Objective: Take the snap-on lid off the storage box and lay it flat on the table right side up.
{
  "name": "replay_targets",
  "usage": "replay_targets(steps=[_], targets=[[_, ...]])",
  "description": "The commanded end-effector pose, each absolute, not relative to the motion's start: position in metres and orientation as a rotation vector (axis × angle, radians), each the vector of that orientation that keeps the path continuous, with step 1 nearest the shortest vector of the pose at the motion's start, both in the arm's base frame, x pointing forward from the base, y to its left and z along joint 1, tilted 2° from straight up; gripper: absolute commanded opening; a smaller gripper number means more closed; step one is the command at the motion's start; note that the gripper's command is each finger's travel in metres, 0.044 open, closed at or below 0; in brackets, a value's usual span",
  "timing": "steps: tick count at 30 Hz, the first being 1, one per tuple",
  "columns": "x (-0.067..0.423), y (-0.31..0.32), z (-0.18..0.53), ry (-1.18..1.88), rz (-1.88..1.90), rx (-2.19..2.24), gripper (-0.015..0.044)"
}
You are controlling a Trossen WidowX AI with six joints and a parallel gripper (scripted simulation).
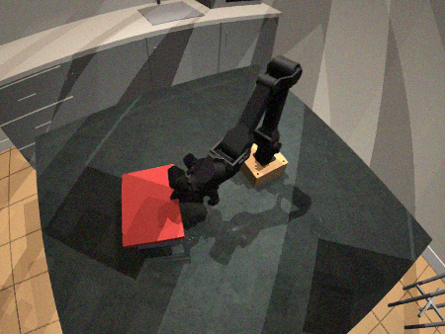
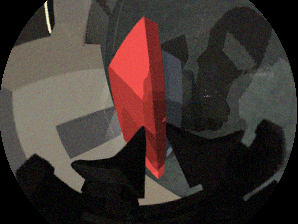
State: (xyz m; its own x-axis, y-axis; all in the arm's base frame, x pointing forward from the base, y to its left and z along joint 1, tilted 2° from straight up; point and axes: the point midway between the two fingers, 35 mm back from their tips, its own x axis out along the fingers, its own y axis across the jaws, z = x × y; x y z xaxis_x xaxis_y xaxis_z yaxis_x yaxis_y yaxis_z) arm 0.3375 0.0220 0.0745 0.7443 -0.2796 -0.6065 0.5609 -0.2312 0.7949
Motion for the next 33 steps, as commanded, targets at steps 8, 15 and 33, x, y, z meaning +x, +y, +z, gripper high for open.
replay_targets(steps=[8,15,33], targets=[[0.339,0.021,0.075,0.231,-0.79,1.628,0.0],[0.338,0.022,0.083,0.233,-0.788,1.626,0.0],[0.341,0.02,0.107,0.233,-0.787,1.626,0.0]])
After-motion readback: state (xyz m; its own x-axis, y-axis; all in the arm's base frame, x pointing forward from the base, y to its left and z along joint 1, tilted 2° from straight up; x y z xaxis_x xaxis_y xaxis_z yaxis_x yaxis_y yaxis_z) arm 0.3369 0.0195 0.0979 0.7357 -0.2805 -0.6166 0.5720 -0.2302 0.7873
